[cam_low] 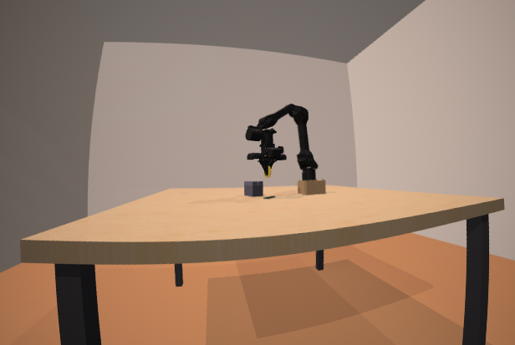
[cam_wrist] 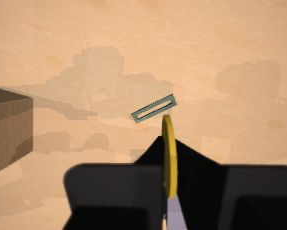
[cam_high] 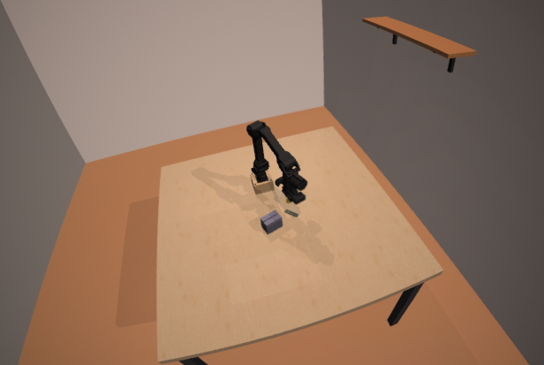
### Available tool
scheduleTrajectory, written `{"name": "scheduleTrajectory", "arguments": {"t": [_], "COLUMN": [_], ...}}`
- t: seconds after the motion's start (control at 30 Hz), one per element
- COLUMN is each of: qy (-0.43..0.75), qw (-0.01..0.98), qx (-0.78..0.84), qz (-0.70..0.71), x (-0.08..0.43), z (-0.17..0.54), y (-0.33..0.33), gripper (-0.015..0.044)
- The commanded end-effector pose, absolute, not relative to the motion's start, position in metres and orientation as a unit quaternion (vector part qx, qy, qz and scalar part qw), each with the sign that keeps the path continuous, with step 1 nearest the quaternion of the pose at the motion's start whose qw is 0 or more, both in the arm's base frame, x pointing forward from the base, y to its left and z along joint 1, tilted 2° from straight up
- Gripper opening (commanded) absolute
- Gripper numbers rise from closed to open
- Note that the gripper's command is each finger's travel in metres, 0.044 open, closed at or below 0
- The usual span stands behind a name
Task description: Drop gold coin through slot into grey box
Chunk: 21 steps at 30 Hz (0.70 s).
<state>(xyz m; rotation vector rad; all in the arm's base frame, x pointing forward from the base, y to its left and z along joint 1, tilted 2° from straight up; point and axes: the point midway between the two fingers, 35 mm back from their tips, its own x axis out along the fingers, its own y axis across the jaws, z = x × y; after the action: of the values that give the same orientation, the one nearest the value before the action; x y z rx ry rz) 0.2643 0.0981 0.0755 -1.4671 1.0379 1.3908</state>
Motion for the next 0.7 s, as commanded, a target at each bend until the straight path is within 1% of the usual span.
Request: {"name": "scheduleTrajectory", "arguments": {"t": [0.0,0.67], "qy": [0.412,0.413], "qw": [0.418,0.417], "qx": [-0.587,-0.588], "qz": [0.558,0.557], "x": [0.267,0.290], "z": [0.076,0.078], "y": [0.094,0.050], "gripper": [0.0000,0.0000]}}
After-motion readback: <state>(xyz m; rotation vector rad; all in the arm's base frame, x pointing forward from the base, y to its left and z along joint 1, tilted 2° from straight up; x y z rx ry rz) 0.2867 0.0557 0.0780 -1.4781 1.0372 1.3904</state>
